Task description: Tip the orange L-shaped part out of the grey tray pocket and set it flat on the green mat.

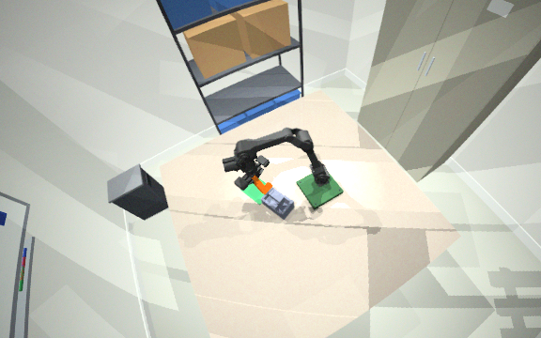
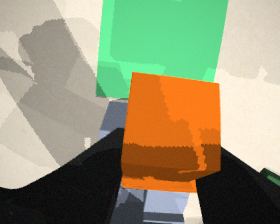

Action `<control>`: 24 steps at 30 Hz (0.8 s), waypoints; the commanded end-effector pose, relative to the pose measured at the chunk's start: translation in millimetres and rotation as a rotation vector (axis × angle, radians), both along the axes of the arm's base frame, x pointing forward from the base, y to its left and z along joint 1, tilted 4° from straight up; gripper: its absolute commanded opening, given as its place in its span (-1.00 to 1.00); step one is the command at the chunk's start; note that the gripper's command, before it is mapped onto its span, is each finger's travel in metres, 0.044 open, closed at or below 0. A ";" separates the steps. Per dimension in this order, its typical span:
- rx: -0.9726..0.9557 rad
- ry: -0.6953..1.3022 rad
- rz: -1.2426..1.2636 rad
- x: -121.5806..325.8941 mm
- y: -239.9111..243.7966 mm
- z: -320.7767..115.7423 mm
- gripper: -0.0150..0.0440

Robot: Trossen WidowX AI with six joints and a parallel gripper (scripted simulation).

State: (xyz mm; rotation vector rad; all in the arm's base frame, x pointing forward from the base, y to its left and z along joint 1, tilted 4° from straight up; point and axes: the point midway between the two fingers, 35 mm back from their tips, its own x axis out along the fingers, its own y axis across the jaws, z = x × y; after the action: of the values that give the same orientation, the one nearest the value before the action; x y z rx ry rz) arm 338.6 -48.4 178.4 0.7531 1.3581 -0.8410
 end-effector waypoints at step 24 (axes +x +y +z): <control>-0.005 -0.003 0.002 21.7 -48.0 -10.7 -0.49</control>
State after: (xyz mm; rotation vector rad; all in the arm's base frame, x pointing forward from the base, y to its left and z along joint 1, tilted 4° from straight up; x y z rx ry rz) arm 360.1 -95.6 172.4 0.7517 1.3545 -0.8431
